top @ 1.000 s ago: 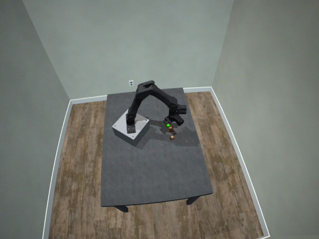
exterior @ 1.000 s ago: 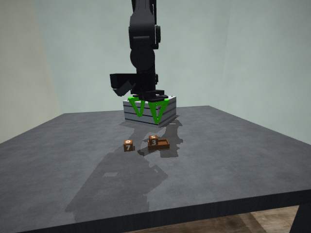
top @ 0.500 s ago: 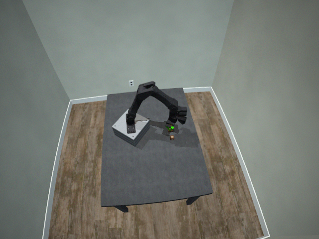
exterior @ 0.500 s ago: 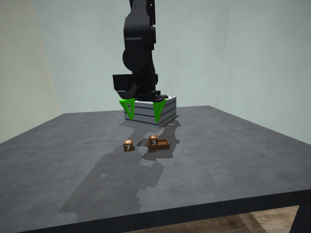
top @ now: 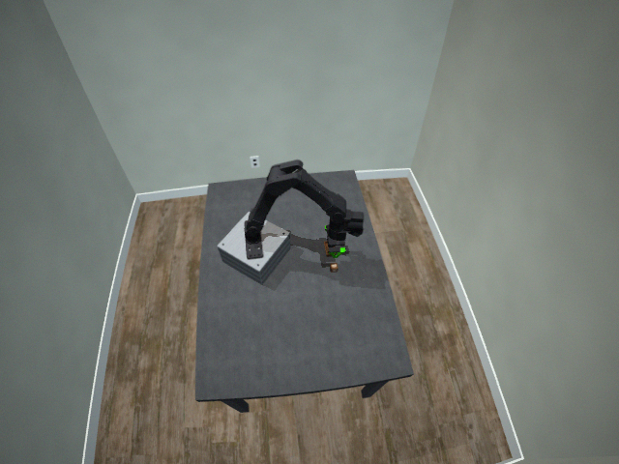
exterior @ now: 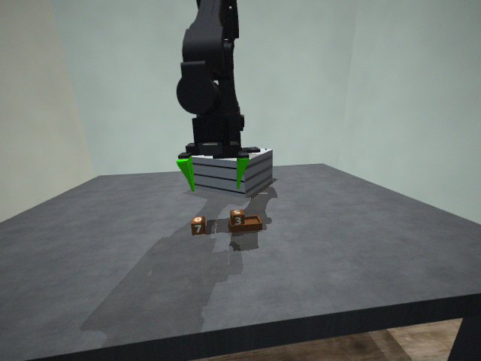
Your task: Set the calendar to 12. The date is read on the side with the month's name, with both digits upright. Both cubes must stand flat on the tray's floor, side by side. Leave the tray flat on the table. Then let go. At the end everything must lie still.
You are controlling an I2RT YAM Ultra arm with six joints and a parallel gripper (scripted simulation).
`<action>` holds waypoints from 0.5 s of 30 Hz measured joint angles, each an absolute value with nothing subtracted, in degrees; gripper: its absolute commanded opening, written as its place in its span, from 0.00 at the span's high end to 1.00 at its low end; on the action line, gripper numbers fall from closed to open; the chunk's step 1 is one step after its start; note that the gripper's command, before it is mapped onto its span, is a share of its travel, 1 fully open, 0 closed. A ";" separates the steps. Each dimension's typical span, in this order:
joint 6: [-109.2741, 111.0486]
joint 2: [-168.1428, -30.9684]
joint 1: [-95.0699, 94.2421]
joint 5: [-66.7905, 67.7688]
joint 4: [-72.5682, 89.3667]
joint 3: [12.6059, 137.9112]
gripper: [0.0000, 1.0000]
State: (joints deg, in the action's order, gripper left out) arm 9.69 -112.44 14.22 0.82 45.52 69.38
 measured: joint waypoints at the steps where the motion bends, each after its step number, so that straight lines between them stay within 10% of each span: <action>1: 11.18 -112.42 14.33 0.82 45.54 69.38 0.00; 15: 39.13 -113.27 16.51 0.80 45.15 69.89 0.00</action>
State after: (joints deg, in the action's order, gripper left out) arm 39.13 -113.27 16.51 0.80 45.15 69.89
